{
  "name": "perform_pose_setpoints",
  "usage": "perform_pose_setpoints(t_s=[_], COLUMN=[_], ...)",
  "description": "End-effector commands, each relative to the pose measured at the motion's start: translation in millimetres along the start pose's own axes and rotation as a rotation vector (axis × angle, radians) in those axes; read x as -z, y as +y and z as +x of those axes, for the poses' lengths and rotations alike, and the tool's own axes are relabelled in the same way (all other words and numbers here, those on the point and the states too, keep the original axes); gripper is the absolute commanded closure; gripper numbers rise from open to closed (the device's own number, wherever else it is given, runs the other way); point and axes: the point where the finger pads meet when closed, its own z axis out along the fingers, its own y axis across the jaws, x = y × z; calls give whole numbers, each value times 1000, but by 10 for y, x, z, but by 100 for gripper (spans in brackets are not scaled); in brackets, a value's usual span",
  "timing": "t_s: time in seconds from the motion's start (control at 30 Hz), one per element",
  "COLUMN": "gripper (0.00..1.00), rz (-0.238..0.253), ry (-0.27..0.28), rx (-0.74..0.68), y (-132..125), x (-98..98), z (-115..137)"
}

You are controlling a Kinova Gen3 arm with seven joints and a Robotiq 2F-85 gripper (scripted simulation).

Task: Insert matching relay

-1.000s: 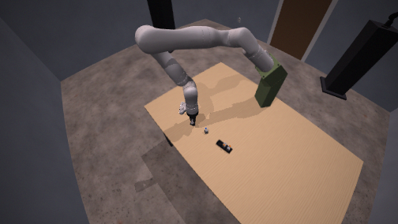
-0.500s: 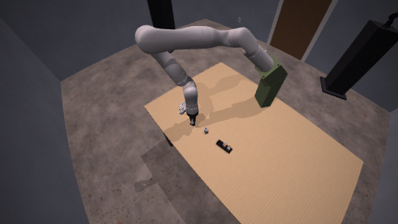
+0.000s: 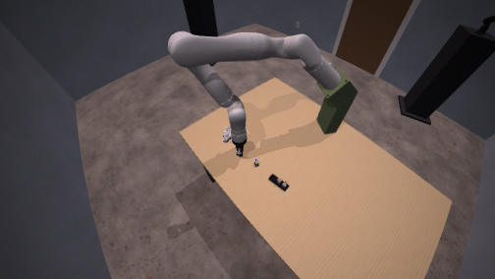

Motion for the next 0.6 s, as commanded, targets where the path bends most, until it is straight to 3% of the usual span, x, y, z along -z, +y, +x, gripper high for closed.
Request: perform_pose_setpoints(t_s=[0.0,0.57], gripper=[100,100], rz=[5,4], ry=[5,-9], rx=[0,2], y=[-23,-22], x=[-12,73], z=[17,-37])
